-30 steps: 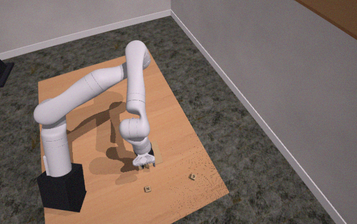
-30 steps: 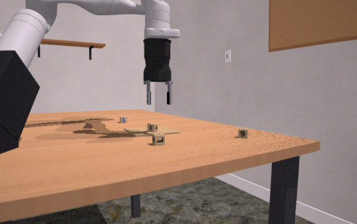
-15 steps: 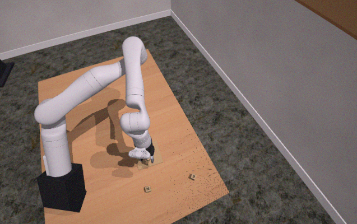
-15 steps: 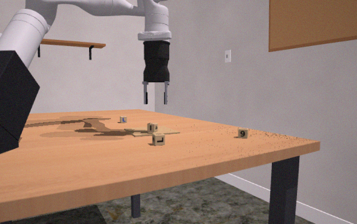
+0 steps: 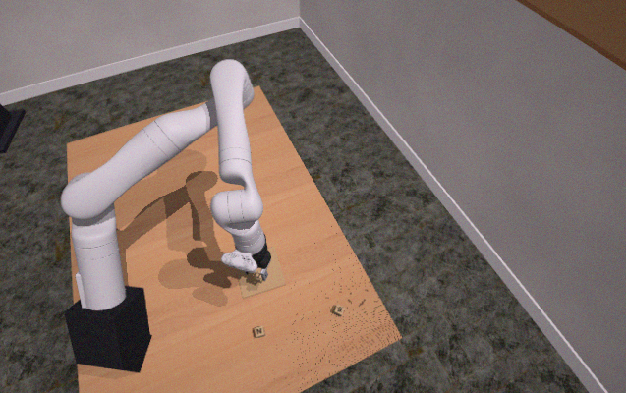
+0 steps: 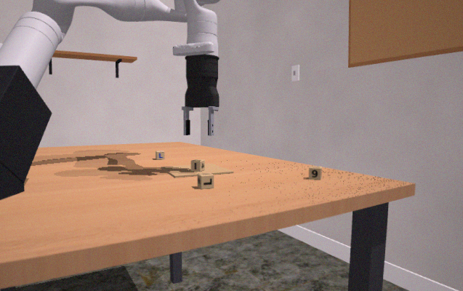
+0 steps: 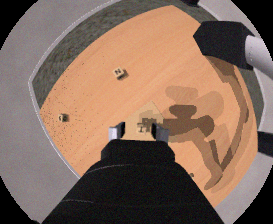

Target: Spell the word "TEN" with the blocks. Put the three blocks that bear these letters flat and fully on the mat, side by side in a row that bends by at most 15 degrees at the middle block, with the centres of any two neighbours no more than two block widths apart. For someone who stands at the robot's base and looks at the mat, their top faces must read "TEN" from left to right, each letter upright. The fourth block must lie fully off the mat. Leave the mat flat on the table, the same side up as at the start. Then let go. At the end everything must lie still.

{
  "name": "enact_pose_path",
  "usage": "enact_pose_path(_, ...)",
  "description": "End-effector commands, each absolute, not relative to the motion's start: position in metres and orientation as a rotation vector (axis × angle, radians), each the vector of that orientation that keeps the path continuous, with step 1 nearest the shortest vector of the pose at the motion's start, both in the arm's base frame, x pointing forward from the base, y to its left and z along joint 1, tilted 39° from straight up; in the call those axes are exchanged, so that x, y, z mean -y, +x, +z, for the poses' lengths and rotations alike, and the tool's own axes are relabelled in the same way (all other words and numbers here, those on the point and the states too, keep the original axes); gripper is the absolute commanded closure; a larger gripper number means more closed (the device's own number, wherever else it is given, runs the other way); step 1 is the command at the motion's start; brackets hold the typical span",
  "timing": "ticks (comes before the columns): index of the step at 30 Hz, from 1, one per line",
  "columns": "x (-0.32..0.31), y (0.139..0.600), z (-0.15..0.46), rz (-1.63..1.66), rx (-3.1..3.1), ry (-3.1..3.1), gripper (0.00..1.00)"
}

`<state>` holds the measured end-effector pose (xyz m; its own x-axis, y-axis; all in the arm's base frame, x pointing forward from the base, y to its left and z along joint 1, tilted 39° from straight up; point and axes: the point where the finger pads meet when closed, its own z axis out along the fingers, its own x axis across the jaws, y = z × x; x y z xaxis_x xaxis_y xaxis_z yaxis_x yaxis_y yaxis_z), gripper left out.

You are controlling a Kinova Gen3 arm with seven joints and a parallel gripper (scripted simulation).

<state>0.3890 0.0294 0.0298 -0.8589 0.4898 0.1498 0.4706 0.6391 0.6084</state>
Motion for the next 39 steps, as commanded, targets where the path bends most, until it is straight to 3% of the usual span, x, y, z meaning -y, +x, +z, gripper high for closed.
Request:
enact_pose_path(1, -0.0335, 0.3895, 0.0331, 1.039, -2.814, 0.849, 0.00)
enact_pose_path(39, -0.0417, 0.3876, 0.0387, 1.057, -2.795, 1.000, 0.00)
